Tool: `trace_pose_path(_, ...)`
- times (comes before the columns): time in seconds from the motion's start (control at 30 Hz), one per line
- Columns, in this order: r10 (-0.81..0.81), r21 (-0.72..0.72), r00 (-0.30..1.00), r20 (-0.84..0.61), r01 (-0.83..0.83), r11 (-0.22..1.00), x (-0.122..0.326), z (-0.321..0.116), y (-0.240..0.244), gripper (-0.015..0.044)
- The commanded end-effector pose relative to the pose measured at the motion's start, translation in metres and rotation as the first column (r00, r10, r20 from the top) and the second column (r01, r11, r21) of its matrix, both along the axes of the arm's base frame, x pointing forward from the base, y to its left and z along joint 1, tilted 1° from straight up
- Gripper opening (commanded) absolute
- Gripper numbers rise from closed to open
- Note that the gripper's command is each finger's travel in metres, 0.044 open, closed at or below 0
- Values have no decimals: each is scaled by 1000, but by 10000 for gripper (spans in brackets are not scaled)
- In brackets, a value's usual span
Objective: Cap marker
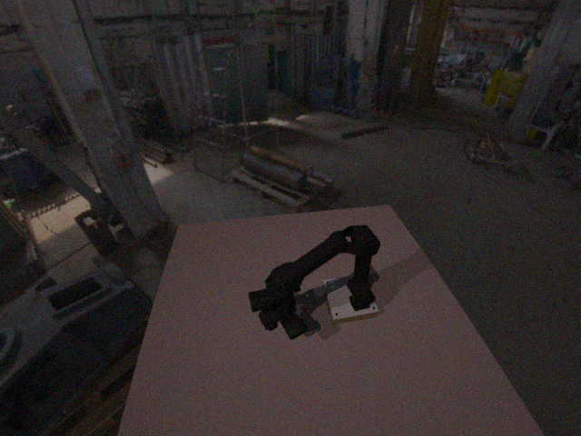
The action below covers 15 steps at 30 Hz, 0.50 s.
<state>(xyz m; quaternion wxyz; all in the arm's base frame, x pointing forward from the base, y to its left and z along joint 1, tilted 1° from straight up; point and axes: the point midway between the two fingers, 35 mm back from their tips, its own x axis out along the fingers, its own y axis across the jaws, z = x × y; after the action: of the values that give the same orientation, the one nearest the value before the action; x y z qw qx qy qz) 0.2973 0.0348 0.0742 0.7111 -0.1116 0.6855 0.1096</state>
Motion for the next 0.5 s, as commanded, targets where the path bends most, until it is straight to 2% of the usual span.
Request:
trace_pose_path(0.0, -1, 4, 1000, 4, 1, 1000, 3, 6, -8, 0)
trace_pose_path(0.47, -1, -1, 1000, 5, 1, 1000, 8, 32, -54, 0)
